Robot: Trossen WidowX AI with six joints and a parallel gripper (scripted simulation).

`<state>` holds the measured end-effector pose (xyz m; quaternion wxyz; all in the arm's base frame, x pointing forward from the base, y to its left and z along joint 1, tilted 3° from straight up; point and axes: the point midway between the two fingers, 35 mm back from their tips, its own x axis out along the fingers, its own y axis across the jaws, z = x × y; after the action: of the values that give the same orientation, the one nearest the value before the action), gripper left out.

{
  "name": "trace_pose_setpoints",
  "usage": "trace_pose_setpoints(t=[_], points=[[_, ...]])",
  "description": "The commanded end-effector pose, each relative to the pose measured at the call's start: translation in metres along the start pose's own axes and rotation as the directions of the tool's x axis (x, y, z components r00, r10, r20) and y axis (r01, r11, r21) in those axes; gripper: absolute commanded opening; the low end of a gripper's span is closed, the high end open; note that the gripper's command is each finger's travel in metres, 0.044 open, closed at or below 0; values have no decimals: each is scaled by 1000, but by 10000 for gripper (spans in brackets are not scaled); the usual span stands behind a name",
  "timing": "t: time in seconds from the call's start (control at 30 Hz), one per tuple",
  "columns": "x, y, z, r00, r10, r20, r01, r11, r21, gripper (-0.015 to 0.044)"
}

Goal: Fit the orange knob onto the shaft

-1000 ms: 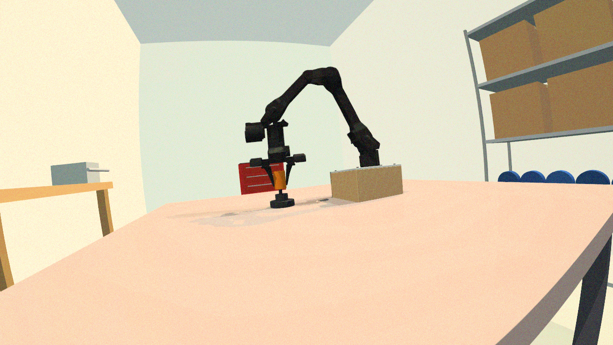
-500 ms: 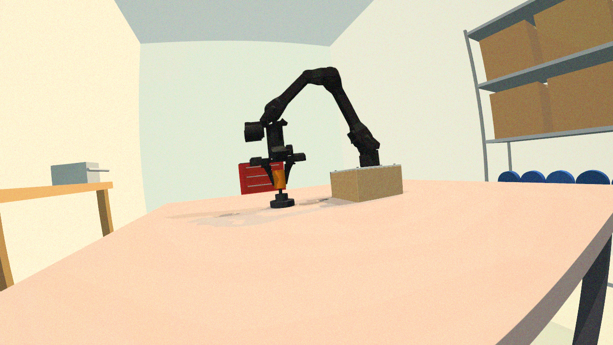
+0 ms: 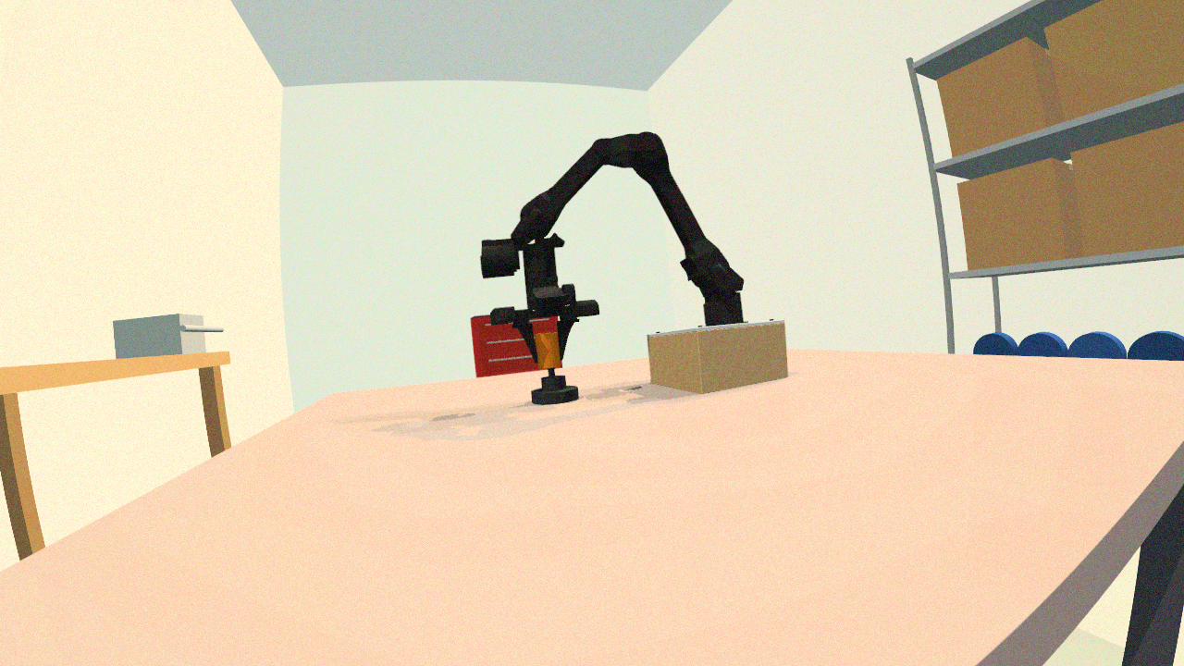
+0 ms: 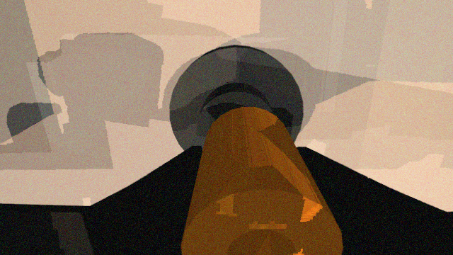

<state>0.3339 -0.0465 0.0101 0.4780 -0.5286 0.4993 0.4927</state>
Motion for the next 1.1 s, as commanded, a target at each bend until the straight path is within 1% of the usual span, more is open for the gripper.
trace_pose_setpoints(t=[0.0, 0.67, 0.73, 0.9, 1.07], points=[[0, 1, -1, 1000, -1, -4, 1, 1000, -4, 0], [-4, 8, 1, 1000, -1, -4, 1, 1000, -4, 0], [-4, 8, 1, 1000, -1, -4, 1, 1000, -30, 0], [-5, 8, 1, 1000, -1, -4, 0, 979, -202, 0], [-3, 7, 0, 1000, -1, -4, 0, 977, -212, 0]])
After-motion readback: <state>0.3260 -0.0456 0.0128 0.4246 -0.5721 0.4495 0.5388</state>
